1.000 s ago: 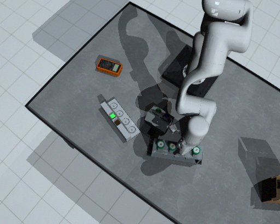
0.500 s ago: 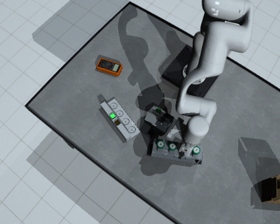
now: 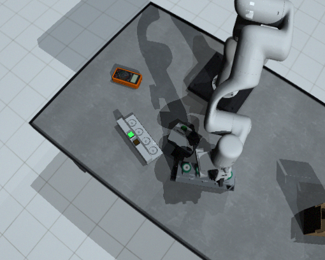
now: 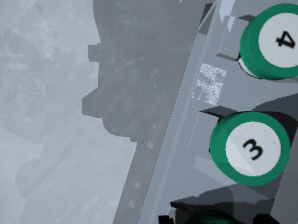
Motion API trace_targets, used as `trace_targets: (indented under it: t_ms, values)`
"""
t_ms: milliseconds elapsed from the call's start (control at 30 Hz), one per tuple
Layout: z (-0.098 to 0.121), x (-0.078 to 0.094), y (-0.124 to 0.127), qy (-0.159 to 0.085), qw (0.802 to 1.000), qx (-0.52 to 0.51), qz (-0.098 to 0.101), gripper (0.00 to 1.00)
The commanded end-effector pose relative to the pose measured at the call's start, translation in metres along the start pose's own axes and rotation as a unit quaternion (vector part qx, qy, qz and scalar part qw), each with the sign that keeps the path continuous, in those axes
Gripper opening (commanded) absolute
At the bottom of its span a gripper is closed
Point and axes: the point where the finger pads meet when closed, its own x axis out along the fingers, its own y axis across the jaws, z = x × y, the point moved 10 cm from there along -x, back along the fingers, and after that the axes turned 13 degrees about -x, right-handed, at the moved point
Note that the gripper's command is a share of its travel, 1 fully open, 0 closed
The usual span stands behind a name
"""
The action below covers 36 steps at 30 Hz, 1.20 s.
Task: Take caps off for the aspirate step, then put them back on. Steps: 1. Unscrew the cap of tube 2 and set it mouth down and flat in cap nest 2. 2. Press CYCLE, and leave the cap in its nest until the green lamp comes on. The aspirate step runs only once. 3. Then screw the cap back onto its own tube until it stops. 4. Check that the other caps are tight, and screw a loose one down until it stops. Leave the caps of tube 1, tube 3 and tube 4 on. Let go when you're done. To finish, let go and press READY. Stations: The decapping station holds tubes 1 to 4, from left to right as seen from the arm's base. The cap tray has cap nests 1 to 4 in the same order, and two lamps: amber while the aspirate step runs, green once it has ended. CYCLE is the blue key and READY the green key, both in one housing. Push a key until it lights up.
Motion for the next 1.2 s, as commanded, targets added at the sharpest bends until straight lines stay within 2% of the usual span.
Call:
trace_targets:
  t_ms: [0, 33, 67, 267, 300, 767, 933, 1100, 1167]
  values:
    - [-0.0008, -0.0018, -0.0011, 0.002, 0.993, -0.116, -0.002, 0.46]
    - [-0.0008, -0.0018, -0.0011, 0.002, 0.993, -0.116, -0.002, 0.46]
    - [-0.0008, -0.0018, -0.0011, 0.002, 0.988, -0.157, -0.002, 0.46]
    - [-0.0008, -0.0018, -0.0011, 0.002, 0.988, -0.157, -0.002, 0.46]
    - [-0.0008, -0.0018, -0.0011, 0.002, 0.988, -0.157, -0.002, 0.0]
    - [-0.0008, -0.0019, -0.0011, 0.002, 0.988, -0.157, -0.002, 0.0]
    - [-0.0009, -0.0017, -0.0011, 0.002, 0.999, -0.033, -0.003, 0.0]
    - [-0.0008, -0.0015, -0.0011, 0.001, 0.996, 0.092, -0.003, 0.0]
    - [-0.0008, -0.0015, -0.0011, 0.001, 0.996, 0.092, -0.003, 0.0]
